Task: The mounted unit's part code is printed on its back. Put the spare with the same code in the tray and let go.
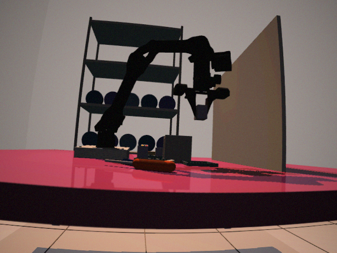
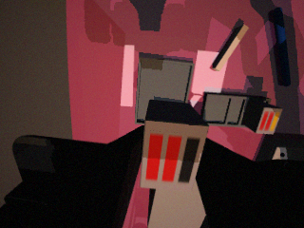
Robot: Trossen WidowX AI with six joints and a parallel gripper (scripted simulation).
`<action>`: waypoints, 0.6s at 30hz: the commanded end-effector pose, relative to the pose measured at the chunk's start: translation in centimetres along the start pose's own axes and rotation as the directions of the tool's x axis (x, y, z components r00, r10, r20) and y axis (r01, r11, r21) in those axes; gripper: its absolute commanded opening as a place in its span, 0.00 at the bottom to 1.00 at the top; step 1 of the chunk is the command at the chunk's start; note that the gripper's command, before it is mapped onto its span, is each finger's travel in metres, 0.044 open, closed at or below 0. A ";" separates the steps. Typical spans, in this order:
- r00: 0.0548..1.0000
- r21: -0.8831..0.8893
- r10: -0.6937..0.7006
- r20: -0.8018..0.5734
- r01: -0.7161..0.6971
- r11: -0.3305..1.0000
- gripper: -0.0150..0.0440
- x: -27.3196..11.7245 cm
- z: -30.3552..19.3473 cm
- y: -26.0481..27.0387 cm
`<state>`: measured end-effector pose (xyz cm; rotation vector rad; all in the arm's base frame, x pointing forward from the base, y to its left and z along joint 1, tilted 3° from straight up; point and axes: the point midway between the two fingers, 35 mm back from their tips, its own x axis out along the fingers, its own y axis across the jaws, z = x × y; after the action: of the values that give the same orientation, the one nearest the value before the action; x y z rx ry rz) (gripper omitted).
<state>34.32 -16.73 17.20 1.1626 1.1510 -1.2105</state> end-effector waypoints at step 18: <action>1.000 0.003 -0.002 0.000 0.002 1.000 0.25 1.8 0.1 0.3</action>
<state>34.63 -16.90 15.84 1.1632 1.1506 -1.2110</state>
